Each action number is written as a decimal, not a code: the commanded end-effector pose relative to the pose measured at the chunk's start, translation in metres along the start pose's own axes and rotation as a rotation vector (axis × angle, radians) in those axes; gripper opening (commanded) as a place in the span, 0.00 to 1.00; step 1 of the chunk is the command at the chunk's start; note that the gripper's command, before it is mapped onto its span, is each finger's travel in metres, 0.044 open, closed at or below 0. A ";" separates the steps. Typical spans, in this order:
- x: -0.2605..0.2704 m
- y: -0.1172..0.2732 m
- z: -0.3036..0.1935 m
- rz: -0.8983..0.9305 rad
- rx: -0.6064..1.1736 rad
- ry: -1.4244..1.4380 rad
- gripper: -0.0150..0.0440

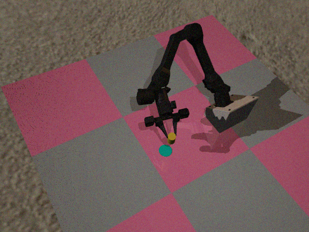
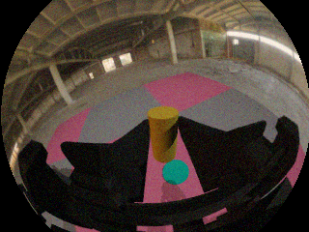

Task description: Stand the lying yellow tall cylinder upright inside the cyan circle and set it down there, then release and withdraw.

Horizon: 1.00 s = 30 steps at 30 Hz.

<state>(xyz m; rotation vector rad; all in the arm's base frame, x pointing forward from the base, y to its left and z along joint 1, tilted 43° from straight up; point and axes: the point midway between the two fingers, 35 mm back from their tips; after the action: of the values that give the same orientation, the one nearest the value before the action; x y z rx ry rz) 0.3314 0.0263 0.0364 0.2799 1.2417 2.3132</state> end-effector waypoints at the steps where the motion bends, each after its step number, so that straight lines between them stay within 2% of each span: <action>1: 0.000 0.003 0.002 -0.009 -0.032 0.020 0.43; 30: 0.001 0.020 0.006 -0.070 -0.203 0.122 0.43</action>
<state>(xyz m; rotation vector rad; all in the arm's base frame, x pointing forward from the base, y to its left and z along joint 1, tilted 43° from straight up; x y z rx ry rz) 0.3273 0.0212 0.0545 0.0453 1.0534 2.3950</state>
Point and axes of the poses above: the point midway between the two fingers, 35 mm back from their tips, its own y axis back along the fingers, its own x axis across the jaws, z = x × y, and after that the axes turned 9 degrees about -y, right-handed
